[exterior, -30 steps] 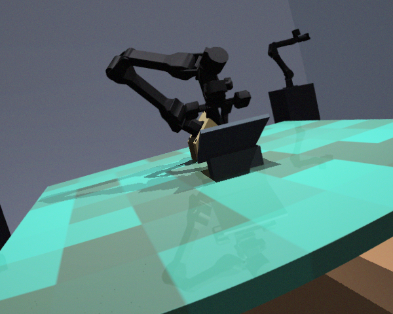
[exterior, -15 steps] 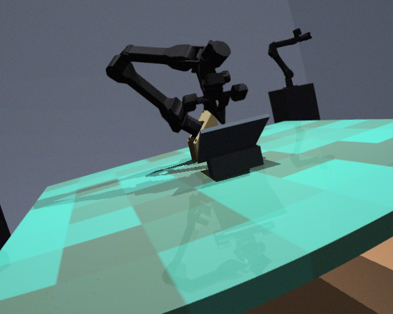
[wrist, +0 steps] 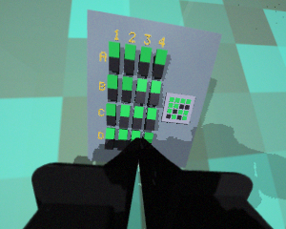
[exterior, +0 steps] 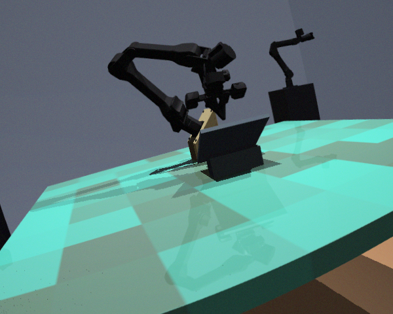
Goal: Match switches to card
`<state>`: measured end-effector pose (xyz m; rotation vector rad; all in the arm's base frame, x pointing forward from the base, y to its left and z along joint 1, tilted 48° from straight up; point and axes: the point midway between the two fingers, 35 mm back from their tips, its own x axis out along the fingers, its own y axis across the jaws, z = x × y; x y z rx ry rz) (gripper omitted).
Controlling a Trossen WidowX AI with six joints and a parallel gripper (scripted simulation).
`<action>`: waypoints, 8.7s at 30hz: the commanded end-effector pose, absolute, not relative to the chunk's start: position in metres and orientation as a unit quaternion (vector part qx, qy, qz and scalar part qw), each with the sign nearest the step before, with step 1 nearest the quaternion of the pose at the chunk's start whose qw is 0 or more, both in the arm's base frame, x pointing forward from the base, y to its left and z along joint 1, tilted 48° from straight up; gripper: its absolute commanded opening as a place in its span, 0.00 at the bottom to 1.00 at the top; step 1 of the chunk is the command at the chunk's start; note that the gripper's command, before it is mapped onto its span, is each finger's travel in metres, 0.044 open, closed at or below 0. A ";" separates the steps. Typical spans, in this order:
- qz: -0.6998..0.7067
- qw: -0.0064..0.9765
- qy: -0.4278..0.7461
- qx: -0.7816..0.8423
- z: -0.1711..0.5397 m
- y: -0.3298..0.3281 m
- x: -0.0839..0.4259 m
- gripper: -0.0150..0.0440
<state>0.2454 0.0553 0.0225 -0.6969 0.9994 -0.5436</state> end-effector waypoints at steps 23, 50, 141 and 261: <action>-0.251 0.794 0.450 -0.321 -0.009 0.019 0.262 0.25; -0.251 0.794 0.450 -0.321 -0.014 0.012 0.266 0.25; -0.251 0.794 0.450 -0.322 0.009 0.008 0.257 0.25; -0.250 0.794 0.451 -0.321 -0.031 0.033 0.221 0.25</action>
